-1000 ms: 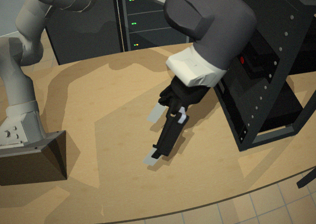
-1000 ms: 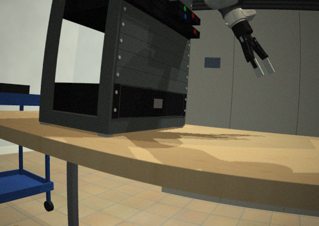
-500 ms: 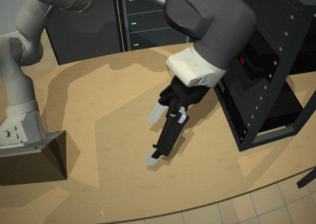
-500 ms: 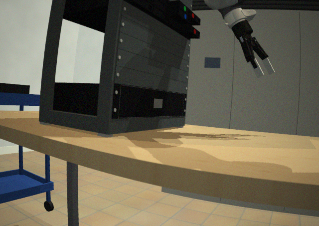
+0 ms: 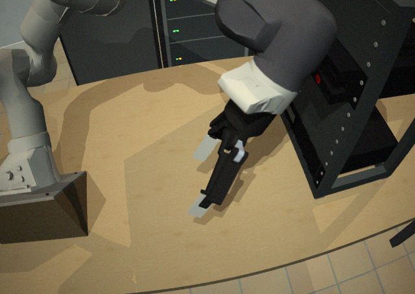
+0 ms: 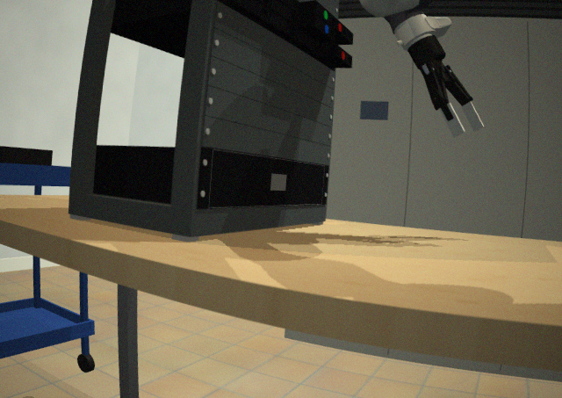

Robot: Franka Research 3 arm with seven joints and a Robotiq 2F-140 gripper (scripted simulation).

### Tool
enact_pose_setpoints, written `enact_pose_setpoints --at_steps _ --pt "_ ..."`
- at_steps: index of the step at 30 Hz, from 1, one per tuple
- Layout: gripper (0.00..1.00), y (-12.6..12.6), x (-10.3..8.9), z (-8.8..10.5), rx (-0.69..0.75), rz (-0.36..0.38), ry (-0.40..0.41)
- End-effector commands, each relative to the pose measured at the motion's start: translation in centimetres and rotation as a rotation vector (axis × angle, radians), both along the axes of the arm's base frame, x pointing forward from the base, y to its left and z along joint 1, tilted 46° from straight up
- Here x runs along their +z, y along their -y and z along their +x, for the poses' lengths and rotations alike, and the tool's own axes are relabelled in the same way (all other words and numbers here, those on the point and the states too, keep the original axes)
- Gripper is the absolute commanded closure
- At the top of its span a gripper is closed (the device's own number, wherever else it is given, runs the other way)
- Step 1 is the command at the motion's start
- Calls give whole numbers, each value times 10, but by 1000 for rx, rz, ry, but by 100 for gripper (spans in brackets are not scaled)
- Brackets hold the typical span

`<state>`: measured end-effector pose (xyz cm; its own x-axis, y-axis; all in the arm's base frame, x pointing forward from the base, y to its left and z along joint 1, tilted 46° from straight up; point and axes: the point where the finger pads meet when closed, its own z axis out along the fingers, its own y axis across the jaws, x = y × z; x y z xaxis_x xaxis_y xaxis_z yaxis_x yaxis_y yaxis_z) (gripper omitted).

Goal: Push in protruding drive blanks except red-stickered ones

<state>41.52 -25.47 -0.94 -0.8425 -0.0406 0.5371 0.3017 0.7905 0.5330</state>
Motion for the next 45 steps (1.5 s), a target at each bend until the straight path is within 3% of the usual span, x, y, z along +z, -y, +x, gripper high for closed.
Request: enact_pose_setpoints --at_steps 1,24,34,45 --pt "0 0 0 0 0 0 0" --pt "0 -9 4 4 8 45 49" --pt "0 -20 9 9 18 103 116" --pt "0 -44 22 21 33 218 274"
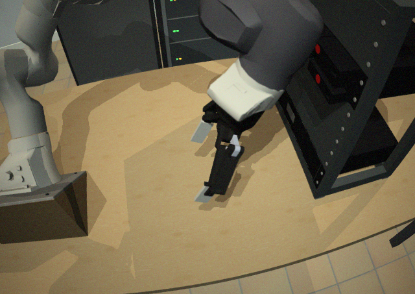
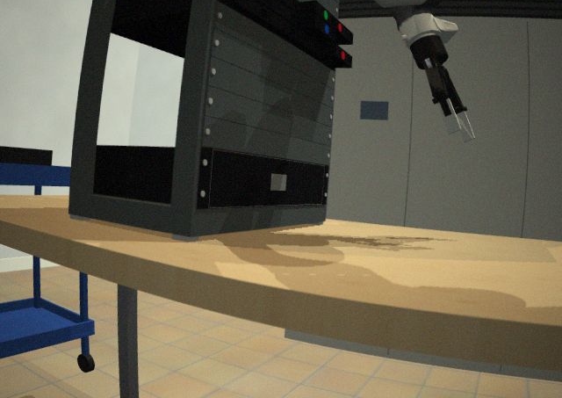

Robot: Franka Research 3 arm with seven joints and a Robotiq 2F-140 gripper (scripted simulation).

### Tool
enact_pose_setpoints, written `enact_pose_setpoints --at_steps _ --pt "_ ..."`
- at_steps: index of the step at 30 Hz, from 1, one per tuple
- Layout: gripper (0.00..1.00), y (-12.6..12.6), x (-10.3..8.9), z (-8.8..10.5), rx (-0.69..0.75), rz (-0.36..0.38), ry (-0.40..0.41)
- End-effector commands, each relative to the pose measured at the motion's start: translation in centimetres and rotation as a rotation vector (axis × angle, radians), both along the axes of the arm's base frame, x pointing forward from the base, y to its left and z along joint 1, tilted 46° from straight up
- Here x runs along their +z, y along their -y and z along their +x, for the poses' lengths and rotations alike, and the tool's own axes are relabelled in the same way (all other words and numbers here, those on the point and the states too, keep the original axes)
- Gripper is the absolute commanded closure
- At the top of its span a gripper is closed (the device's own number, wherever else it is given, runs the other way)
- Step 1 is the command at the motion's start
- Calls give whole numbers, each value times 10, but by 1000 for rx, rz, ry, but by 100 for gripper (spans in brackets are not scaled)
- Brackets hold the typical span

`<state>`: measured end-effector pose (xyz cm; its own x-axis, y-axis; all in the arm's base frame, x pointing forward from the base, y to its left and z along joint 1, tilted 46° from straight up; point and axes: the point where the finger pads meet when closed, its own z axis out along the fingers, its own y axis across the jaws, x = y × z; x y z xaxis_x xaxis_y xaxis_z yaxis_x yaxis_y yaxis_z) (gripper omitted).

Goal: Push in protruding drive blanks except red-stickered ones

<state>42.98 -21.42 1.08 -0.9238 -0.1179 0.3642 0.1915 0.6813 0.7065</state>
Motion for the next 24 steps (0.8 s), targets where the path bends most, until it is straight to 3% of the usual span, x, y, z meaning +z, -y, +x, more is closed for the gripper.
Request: enact_pose_setpoints --at_steps 1,6,12,24 --pt "0 -6 4 8 31 52 116" --pt "0 -14 9 13 32 88 176" --pt "0 -30 22 24 31 159 315" --pt "0 -48 40 41 22 233 513"
